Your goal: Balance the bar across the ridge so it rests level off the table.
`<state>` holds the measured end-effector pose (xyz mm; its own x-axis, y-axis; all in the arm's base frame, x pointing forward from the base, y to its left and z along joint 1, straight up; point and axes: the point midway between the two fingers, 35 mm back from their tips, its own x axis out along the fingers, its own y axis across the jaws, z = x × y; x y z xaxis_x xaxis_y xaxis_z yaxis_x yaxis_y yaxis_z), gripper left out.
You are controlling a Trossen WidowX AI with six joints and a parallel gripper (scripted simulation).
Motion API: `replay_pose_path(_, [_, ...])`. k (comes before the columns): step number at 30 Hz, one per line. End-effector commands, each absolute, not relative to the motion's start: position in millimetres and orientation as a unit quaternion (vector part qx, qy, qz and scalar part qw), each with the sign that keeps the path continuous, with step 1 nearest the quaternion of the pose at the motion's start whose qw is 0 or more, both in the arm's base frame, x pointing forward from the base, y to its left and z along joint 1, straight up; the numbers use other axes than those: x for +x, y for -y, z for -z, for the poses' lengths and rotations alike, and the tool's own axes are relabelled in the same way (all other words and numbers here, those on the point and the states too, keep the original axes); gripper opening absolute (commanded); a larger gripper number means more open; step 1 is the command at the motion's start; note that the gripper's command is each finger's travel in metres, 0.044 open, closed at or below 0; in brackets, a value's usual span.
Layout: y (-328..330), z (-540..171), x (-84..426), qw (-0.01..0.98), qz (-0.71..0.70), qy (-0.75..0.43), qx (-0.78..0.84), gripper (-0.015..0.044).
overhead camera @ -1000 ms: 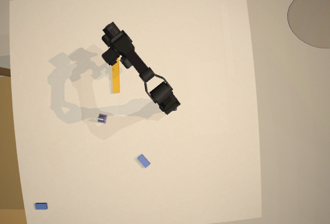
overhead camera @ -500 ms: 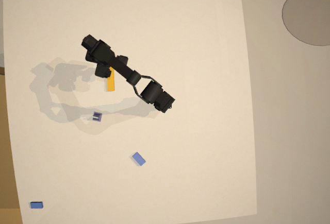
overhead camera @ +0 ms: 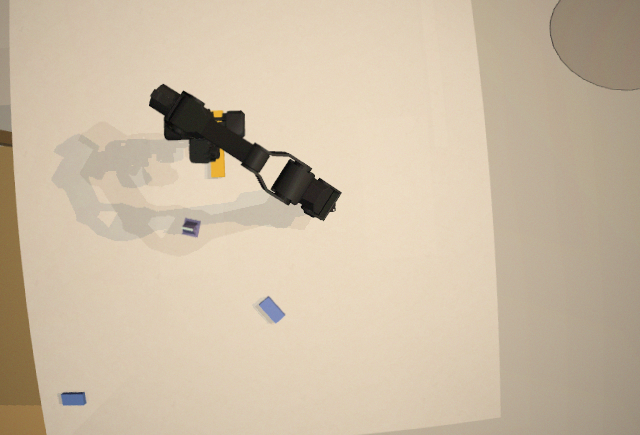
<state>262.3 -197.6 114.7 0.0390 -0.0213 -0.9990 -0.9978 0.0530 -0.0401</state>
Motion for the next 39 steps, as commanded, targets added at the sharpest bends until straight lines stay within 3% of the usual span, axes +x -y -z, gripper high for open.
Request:
replay_pose_path(1, [197.3,-96.9,261.5,0.513,-0.478,-0.509,-0.500,0.0315])
replay_pose_path(39, [197.5,-49.3,261.8,0.513,-0.478,-0.509,-0.500,0.0315])
